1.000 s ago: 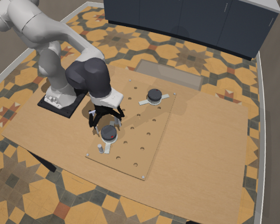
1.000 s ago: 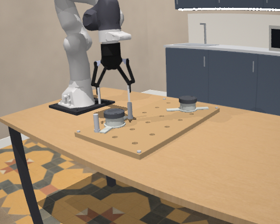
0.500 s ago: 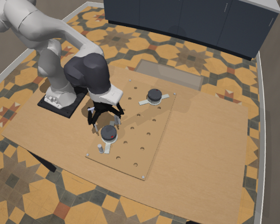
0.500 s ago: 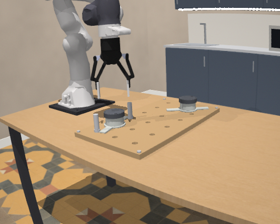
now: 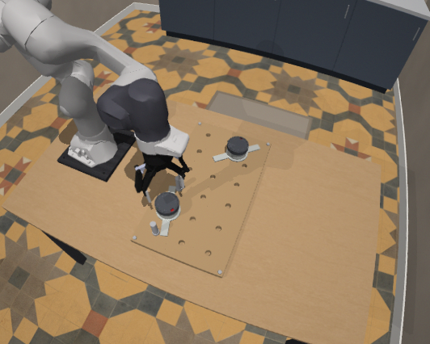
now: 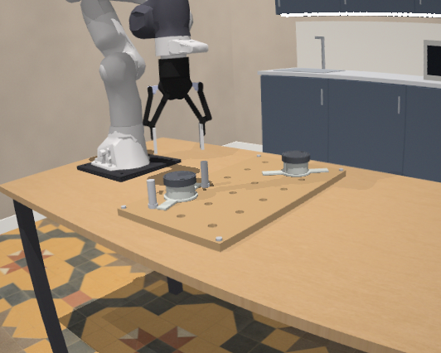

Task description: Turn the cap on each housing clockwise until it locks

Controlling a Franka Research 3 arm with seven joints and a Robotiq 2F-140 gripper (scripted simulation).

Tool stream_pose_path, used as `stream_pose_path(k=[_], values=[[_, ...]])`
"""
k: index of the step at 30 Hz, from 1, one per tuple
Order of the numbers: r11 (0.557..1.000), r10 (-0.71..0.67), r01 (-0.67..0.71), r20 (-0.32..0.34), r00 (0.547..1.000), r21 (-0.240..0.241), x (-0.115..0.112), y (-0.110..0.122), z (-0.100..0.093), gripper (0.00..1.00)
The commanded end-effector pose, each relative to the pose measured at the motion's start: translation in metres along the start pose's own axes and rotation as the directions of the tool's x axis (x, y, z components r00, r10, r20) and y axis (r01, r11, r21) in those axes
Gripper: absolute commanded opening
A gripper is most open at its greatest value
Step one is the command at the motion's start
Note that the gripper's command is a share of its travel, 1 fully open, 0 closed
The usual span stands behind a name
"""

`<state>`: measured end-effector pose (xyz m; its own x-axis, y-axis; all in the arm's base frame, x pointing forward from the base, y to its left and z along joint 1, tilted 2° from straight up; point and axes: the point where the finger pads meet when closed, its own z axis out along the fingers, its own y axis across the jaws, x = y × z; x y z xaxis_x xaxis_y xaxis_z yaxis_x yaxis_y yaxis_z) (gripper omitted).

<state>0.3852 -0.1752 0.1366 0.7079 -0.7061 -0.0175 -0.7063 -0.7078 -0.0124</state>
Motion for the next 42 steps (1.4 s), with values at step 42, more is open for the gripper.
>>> stream_pose_path(k=[42], values=[[0.761, -0.649, 0.649, 0.011, 0.761, 0.007, -0.0004, 0.0028, 0.0019, 0.78]])
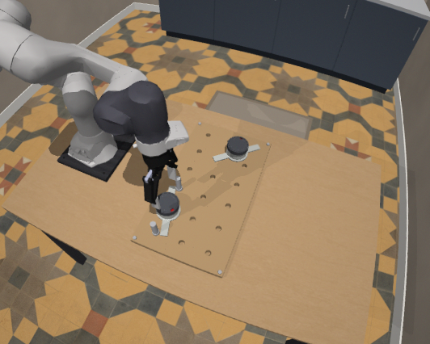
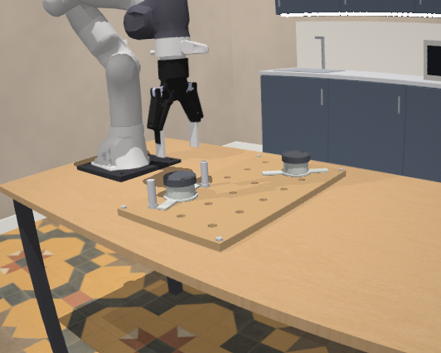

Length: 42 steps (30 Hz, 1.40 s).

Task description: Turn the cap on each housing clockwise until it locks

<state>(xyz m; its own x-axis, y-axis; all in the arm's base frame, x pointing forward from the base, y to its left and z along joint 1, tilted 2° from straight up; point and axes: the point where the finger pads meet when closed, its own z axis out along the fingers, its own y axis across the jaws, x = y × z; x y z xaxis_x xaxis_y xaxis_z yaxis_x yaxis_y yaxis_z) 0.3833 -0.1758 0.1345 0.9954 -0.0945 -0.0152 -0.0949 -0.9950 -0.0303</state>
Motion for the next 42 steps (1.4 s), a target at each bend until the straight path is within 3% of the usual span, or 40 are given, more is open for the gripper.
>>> stream_pose_path(k=[1, 23, 42], values=[[1.0, -0.016, 0.016, 0.002, 1.0, -0.002, 0.0, 0.001, 0.0, 0.78], [1.0, -0.017, 0.017, 0.002, 1.0, -0.002, 0.0, 0.001, 0.01, 0.78], [1.0, -0.017, 0.017, 0.002, 1.0, -0.002, 0.0, 0.001, 0.032, 0.78]])
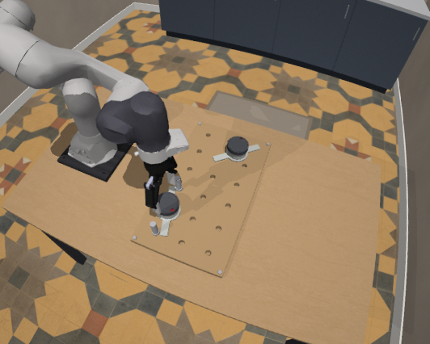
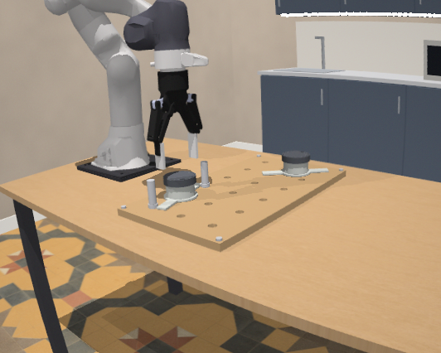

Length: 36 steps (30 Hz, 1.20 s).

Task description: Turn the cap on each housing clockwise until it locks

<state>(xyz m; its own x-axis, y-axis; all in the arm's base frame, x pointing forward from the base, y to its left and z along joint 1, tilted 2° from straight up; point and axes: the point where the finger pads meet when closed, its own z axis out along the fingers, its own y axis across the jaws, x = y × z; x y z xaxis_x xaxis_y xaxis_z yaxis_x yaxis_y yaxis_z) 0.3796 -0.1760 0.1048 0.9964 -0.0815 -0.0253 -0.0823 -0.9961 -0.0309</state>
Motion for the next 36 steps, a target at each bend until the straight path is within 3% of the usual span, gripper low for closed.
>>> stream_pose_path(k=[1, 36], values=[[1.0, -0.004, 0.004, -0.009, 1.0, -0.003, 0.003, 0.0, 0.004, 0.78], [1.0, -0.004, 0.004, -0.009, 1.0, -0.003, 0.003, 0.0, 0.036, 0.78]])
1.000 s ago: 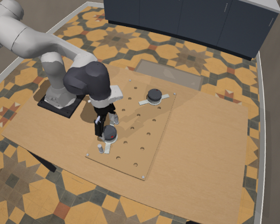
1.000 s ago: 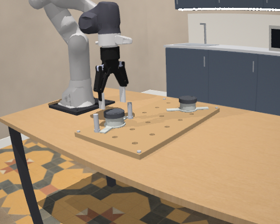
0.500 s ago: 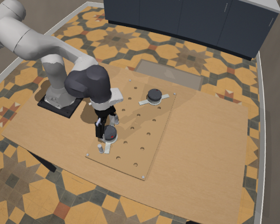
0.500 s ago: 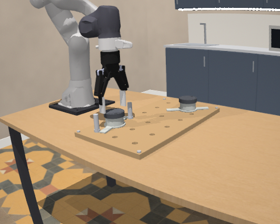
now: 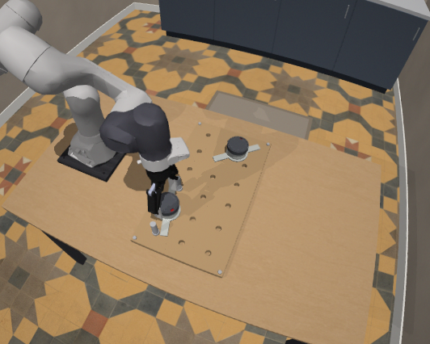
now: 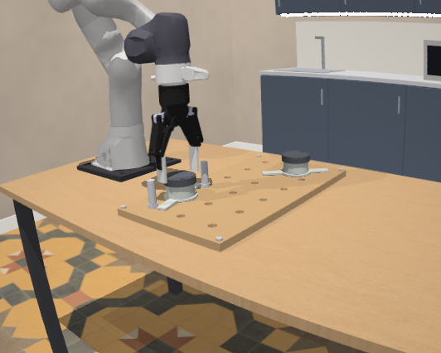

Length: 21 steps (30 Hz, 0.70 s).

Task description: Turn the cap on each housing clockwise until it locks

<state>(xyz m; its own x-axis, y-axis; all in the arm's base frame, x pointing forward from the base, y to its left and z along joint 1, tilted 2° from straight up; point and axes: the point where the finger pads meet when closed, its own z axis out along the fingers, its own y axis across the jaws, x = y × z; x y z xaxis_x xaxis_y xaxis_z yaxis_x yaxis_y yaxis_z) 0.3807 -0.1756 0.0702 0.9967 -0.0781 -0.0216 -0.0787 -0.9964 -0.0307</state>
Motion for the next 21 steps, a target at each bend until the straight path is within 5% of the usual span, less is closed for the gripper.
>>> stream_pose_path(k=[1, 21], values=[[1.0, -0.001, 0.001, -0.005, 1.0, -0.002, 0.0016, -0.0001, 0.0017, 0.78], [1.0, -0.001, 0.001, -0.005, 1.0, -0.002, 0.0016, 0.0, 0.0042, 0.78]])
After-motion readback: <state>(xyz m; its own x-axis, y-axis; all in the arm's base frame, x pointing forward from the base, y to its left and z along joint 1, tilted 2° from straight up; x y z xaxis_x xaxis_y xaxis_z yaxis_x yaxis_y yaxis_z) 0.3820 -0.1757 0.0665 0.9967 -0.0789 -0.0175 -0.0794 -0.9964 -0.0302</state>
